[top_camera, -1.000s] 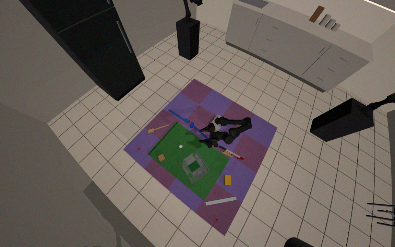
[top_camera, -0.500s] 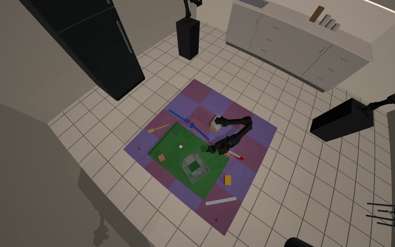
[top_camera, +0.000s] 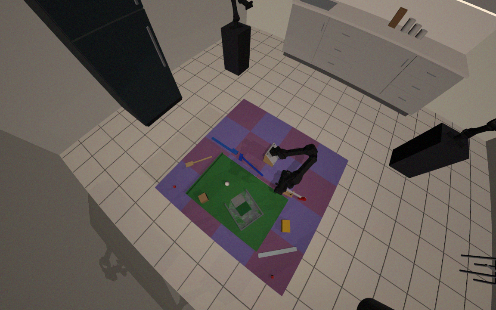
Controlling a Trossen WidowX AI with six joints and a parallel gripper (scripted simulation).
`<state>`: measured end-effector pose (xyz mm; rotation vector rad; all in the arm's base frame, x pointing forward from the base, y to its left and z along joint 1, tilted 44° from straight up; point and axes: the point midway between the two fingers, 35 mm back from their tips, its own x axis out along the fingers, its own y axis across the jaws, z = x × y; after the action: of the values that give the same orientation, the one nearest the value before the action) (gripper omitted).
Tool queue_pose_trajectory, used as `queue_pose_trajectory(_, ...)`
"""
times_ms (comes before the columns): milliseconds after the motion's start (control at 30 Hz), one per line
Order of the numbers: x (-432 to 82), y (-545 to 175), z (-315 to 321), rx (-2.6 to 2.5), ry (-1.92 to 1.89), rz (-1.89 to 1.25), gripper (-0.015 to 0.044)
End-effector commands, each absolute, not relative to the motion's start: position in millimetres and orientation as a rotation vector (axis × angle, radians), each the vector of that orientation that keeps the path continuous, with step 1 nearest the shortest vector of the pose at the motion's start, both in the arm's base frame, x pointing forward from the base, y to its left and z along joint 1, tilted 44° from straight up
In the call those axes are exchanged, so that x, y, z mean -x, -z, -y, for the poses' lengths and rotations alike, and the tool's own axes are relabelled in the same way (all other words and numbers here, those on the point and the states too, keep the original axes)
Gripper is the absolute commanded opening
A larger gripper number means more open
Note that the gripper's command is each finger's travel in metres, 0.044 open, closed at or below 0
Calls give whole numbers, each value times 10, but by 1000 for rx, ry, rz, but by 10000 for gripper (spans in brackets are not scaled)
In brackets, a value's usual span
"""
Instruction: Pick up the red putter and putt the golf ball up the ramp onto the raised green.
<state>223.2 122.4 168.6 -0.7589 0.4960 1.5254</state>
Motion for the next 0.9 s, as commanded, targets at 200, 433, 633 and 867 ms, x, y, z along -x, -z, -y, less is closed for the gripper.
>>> queue_pose_trajectory(200,-2146,-1605,-1337,749,-1566,-469,440)
queue_pose_trajectory(433,-2140,-1508,-1422,748,-1566,-468,440)
queue_pose_trajectory(633,-2140,-1373,-1553,747,-1566,-467,440)
queue_pose_trajectory(867,-2138,-1341,-1586,747,-1566,-467,440)
